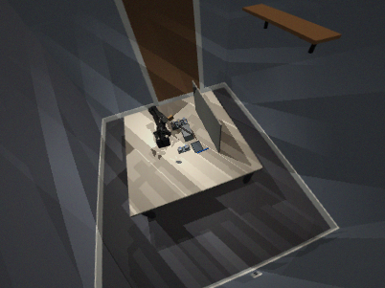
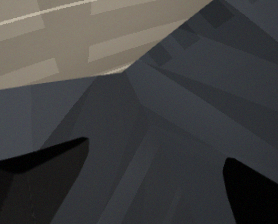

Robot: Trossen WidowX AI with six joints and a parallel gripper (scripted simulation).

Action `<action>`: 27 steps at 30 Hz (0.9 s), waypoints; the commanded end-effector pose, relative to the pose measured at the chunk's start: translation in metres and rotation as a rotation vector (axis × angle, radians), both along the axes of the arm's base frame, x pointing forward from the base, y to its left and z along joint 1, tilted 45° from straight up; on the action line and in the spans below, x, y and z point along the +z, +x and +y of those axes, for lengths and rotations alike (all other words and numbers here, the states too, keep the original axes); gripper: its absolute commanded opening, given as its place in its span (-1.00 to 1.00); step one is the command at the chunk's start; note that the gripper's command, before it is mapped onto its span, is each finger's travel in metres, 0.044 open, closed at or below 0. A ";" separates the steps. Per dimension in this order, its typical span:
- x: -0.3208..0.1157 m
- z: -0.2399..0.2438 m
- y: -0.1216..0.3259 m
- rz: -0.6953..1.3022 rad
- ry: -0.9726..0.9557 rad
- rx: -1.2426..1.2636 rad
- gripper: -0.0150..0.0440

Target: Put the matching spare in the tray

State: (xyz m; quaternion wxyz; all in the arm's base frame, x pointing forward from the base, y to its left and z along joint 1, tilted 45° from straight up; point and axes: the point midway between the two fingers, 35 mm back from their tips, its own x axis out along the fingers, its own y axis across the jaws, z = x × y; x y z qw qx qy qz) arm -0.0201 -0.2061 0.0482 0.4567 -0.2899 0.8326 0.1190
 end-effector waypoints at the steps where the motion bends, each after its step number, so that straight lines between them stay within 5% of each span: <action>1: 0.000 0.000 0.000 0.000 0.000 0.000 0.95; 9: 0.004 -0.007 0.018 -0.077 0.020 -0.009 1.00; 19: 0.032 -0.020 0.157 -0.494 0.295 -0.185 1.00; 27: 0.057 0.013 0.268 -0.622 0.617 -0.448 1.00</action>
